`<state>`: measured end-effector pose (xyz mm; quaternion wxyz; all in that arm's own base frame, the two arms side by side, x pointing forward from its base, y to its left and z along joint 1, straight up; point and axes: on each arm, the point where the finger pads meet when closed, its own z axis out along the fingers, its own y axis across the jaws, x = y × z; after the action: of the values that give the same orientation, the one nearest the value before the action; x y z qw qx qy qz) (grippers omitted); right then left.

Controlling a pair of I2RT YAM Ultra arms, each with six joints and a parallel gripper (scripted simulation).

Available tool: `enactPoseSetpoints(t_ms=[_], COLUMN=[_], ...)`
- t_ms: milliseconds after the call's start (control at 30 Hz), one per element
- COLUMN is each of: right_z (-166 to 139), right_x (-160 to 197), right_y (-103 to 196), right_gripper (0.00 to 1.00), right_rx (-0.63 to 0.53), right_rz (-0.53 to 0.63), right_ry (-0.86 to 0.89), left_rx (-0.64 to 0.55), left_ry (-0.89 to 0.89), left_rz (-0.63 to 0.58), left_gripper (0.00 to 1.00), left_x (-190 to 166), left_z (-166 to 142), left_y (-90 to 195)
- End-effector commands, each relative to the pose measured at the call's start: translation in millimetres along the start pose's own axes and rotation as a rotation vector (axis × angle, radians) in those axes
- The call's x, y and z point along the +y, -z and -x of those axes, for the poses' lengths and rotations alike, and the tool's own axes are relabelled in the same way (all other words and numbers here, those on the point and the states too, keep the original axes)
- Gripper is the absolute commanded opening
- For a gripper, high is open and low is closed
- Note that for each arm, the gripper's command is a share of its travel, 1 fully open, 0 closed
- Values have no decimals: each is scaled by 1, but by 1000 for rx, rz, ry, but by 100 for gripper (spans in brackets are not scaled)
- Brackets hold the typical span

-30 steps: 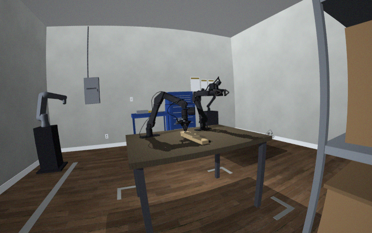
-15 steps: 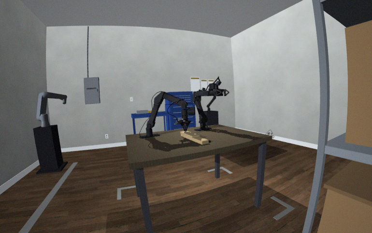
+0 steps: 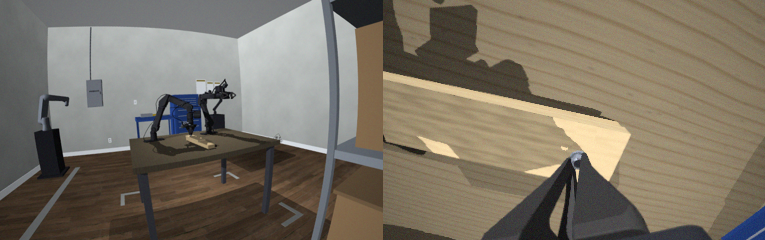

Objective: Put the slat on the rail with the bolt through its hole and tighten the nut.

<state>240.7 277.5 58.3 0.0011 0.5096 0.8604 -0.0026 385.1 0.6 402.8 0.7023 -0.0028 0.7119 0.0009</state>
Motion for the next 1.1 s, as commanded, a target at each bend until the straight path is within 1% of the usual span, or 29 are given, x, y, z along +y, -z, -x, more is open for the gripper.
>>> enactPoseSetpoints(t_ms=[0,467,500,533,933,1067], right_z=[-3,-3,-1,-1,-1,-1], right_x=[2,2,2,2,2,2], right_y=[16,16,4,4,4,4], right_gripper=[12,12,24,34,34,34], right_rx=[9,9,5,5,5,5], right_rz=[14,14,12,12,12,12], right_ry=[0,0,0,0,0,0], left_rx=[-26,-26,-12,-12,-1,53], left_ry=[-3,-3,0,0,4,31], left_rz=[-5,-5,0,0,-4,-34], left_gripper=[100,100,100,100,100,100], left_x=[0,0,0,0,-2,-14], left_z=[9,9,5,5,3,-4], left_y=[5,5,1,1,-1,-12])
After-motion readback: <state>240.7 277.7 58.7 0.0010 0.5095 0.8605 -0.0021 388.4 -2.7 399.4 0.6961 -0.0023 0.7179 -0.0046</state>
